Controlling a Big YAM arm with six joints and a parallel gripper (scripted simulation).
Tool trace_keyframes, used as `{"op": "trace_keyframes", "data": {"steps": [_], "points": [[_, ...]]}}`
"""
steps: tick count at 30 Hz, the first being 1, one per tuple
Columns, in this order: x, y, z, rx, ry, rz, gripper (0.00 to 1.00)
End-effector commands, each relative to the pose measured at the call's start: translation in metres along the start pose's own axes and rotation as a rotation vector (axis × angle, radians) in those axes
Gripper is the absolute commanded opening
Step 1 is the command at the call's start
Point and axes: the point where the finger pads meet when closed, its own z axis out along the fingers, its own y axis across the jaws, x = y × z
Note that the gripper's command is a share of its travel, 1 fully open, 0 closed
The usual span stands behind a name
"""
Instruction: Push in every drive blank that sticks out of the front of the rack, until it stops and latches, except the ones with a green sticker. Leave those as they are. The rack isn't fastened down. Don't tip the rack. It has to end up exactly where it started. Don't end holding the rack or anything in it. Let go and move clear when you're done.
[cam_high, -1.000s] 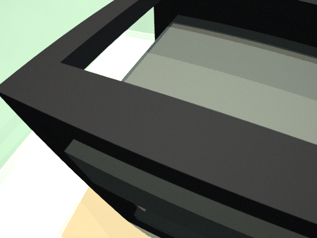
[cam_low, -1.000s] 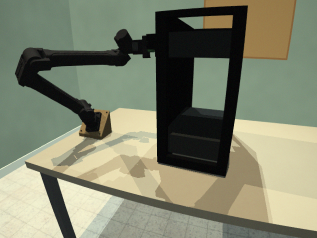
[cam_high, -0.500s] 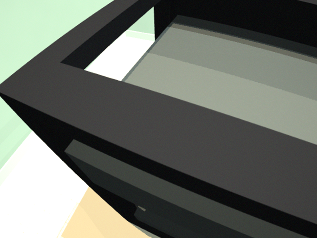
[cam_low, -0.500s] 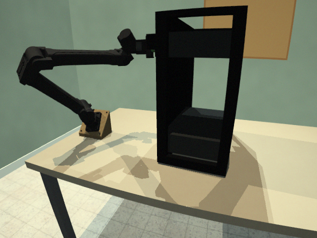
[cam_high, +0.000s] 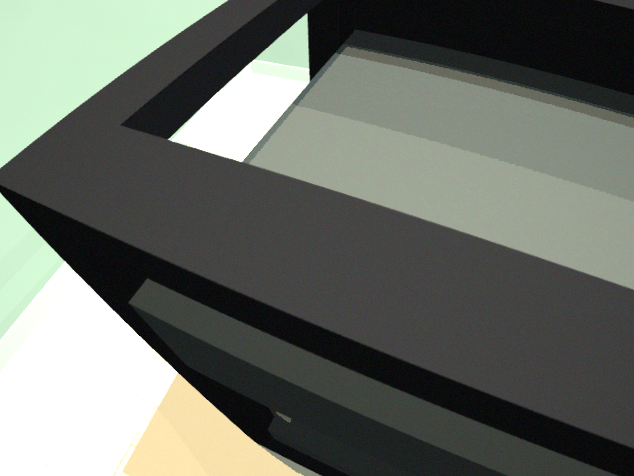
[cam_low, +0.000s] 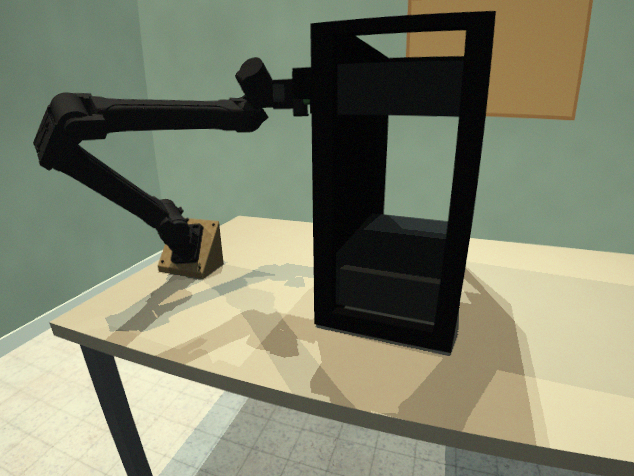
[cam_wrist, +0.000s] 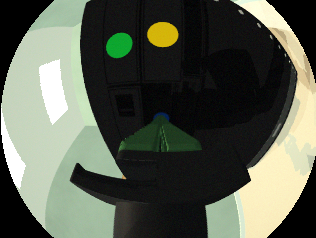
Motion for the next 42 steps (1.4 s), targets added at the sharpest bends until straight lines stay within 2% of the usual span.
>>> {"op": "trace_keyframes", "data": {"steps": [1,27,28,30,31,33,35,42], "points": [[-0.012,0.019,0.027,0.005,-0.036,0.036,0.00],[-0.012,0.018,0.025,0.009,-0.039,0.034,0.00],[-0.012,0.018,0.022,0.010,-0.039,0.031,0.00],[-0.010,0.028,-0.004,-0.016,-0.021,0.029,0.00],[-0.004,0.012,-0.017,-0.008,-0.011,0.010,0.00],[-0.005,0.011,-0.033,-0.009,-0.013,0.014,0.00],[-0.005,0.011,-0.033,-0.009,-0.013,0.014,0.00],[-0.005,0.009,-0.088,-0.007,-0.012,0.014,0.00]]}}
